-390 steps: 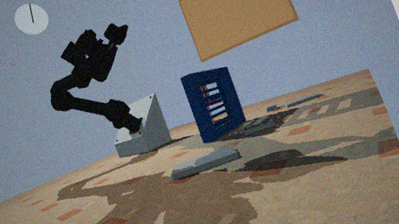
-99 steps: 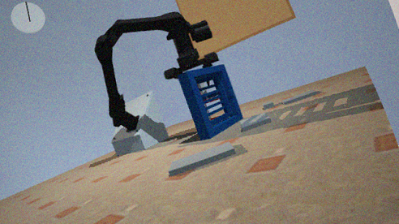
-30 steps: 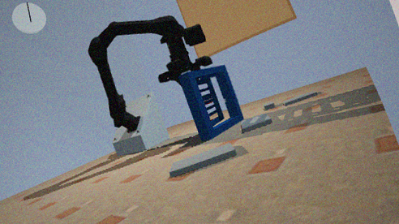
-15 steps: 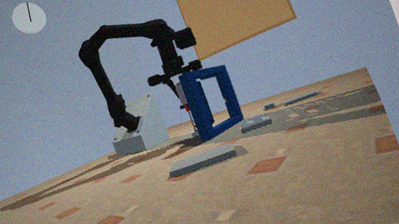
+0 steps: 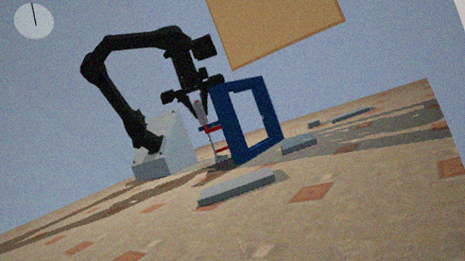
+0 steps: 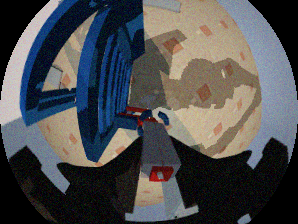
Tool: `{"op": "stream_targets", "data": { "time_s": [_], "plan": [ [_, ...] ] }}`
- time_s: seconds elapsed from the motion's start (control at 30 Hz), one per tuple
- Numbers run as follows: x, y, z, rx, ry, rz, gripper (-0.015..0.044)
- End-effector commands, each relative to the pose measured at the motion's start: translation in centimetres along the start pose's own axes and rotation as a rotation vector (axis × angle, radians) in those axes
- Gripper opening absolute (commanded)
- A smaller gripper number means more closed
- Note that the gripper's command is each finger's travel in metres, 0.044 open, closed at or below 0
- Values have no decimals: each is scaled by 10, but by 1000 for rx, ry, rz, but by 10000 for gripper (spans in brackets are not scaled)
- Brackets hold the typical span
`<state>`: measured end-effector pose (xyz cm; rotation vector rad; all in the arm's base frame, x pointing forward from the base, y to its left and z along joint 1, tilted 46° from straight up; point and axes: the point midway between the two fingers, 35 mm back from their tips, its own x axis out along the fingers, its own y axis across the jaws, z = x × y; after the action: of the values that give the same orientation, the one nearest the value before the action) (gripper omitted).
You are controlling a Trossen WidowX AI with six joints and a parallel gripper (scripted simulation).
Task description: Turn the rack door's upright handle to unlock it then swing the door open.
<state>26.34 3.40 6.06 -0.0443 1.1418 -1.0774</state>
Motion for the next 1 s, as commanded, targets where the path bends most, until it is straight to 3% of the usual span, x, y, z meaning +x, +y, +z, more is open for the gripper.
{"op": "stream_targets", "data": {
  "time_s": [0.0, 0.97],
  "plan": [
    [0, -10, 3, -90, -4, -1, 24],
    [0, -61, 34, -541, -5, -4, 24]
  ]
}}
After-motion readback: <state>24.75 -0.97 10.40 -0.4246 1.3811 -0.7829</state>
